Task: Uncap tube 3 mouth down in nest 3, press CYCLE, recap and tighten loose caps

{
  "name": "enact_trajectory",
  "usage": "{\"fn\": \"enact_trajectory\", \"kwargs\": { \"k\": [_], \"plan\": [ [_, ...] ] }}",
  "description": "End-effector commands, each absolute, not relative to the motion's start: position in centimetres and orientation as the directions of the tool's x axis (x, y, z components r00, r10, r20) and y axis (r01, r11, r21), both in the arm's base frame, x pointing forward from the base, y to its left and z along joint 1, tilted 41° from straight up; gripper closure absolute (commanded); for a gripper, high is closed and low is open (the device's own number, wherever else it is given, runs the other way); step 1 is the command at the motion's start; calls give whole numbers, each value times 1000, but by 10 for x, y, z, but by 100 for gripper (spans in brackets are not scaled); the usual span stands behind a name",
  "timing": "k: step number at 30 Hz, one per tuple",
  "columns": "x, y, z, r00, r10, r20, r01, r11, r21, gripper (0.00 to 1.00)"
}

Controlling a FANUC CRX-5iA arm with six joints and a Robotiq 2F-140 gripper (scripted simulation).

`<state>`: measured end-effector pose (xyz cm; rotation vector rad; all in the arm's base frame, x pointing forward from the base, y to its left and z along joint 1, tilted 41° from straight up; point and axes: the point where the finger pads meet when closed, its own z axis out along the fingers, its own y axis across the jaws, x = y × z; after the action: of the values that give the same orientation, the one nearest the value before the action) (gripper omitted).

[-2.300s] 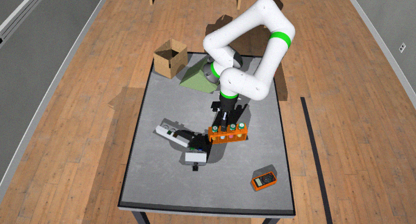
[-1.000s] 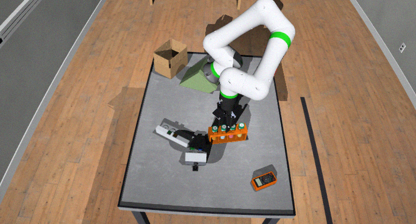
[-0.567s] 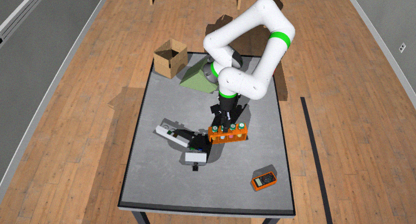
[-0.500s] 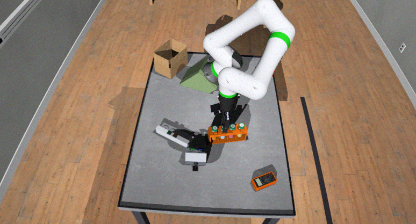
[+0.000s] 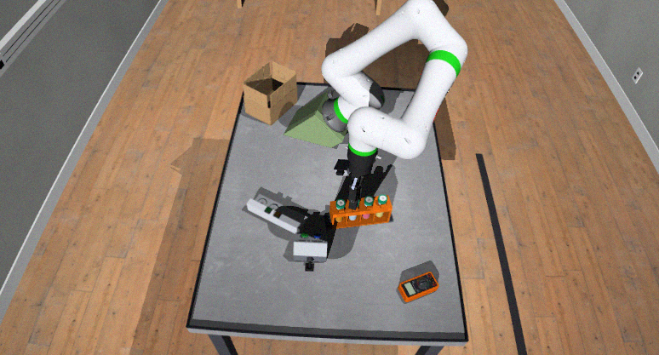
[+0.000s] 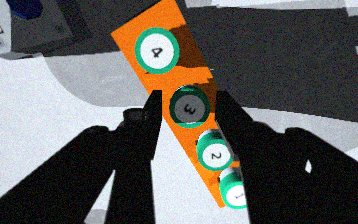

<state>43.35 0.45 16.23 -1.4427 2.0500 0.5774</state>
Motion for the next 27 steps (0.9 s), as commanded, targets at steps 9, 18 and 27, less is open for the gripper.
{"fn": "enact_trajectory", "kwargs": {
  "k": [9, 18, 27],
  "plan": [
    [434, 4, 163, -263, -703, -661, -944, 328, 26, 70],
    [434, 4, 163, -70, -754, -653, -978, 182, -105, 70],
    [434, 4, 163, 362, -759, -542, -911, -164, -379, 70]
  ]
}}
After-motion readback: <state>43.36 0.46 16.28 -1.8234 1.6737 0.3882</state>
